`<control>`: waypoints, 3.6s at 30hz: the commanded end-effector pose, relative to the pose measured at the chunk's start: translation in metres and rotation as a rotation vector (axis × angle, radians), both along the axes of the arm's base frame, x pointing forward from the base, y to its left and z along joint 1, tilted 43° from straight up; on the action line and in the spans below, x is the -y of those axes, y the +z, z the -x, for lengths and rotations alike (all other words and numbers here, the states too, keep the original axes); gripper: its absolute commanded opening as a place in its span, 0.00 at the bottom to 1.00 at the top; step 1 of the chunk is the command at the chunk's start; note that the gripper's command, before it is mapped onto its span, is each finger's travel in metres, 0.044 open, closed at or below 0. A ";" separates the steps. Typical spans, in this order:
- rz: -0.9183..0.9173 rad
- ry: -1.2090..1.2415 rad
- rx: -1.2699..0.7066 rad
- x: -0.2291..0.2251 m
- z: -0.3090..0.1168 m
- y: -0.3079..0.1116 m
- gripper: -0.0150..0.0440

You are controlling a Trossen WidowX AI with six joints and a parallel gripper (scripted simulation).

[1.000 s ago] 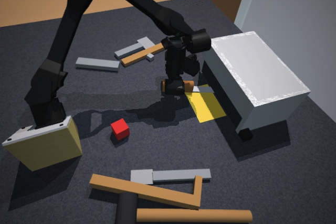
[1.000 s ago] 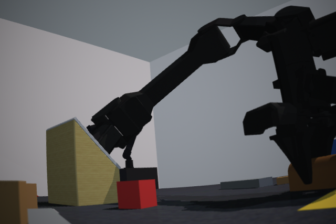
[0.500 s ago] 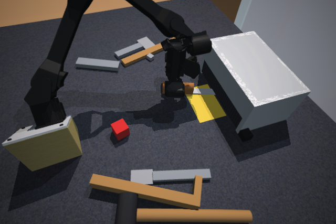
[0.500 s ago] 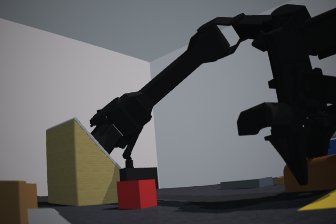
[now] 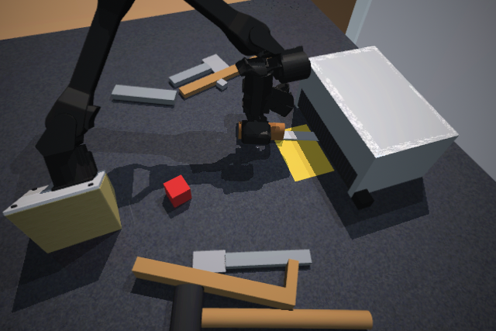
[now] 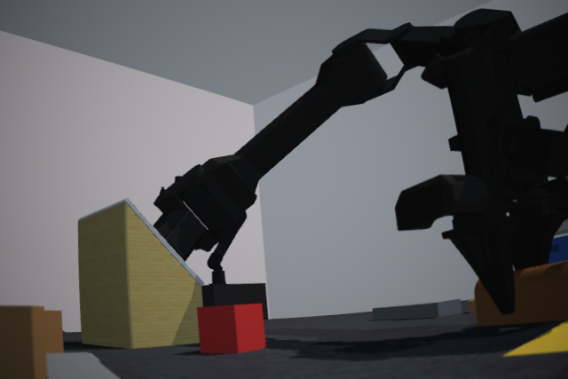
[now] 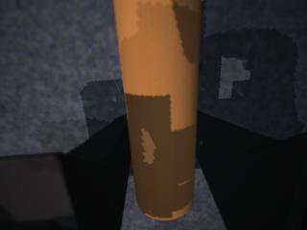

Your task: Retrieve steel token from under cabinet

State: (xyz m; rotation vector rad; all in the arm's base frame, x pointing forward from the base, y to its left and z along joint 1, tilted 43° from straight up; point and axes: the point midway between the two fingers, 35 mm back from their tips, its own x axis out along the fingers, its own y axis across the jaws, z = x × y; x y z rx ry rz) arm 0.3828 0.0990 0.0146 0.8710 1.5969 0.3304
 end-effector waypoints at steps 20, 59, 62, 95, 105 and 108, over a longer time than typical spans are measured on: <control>0.008 -0.001 -0.009 -0.007 0.025 0.005 0.25; 0.007 -0.001 -0.012 -0.020 0.066 0.017 0.25; 0.007 -0.001 -0.012 -0.021 0.069 0.018 0.25; 0.006 -0.001 -0.015 -0.034 0.107 0.029 0.25; 0.006 -0.001 -0.015 -0.037 0.118 0.032 0.25; 0.005 -0.001 -0.015 -0.038 0.121 0.033 0.25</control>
